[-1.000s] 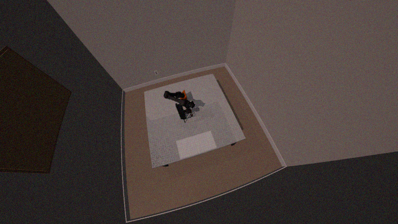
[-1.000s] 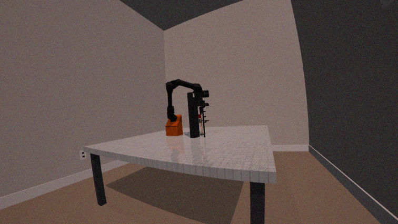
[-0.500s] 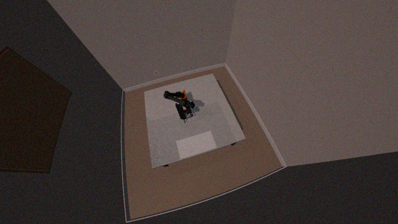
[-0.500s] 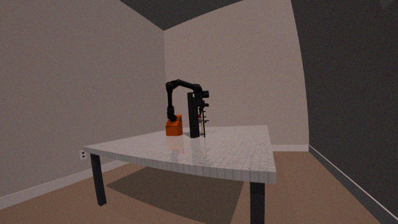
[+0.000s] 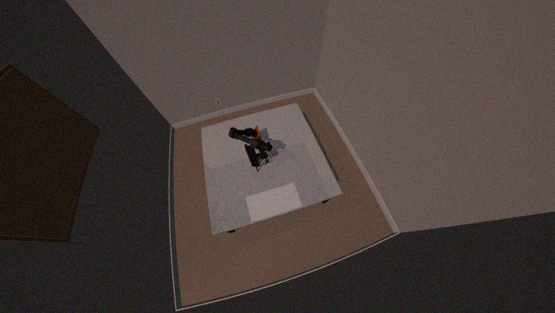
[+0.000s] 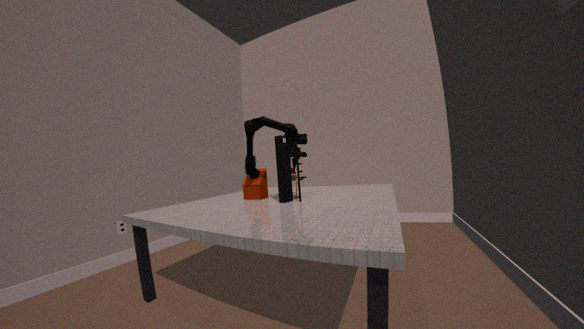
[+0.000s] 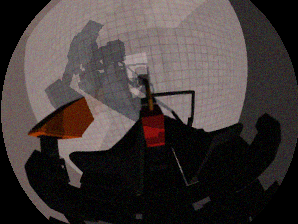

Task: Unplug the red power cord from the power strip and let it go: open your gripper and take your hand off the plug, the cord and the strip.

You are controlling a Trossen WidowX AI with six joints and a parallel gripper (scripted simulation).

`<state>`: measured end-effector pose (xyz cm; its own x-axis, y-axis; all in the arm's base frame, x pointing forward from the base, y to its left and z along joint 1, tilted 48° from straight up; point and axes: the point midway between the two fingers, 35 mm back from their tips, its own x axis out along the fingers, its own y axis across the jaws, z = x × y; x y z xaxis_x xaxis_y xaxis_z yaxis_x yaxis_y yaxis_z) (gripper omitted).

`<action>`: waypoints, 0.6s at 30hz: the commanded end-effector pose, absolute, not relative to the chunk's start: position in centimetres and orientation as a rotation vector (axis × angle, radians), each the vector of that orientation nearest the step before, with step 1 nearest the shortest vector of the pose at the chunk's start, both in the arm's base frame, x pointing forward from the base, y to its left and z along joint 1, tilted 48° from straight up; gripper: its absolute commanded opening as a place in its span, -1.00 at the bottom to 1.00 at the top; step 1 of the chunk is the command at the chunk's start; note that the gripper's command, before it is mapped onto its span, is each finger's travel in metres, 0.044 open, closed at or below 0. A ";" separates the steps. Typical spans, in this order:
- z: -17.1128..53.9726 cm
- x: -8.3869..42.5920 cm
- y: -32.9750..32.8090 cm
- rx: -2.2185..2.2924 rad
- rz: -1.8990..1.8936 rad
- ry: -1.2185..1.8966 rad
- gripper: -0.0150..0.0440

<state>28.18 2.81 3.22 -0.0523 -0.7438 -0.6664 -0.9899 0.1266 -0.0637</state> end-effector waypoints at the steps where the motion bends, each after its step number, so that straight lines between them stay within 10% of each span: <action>1: 2.1 28.5 4.2 -1.663 0.589 1.827 -0.49; 18: 0.4 28.8 6.4 -1.663 0.590 1.826 -0.49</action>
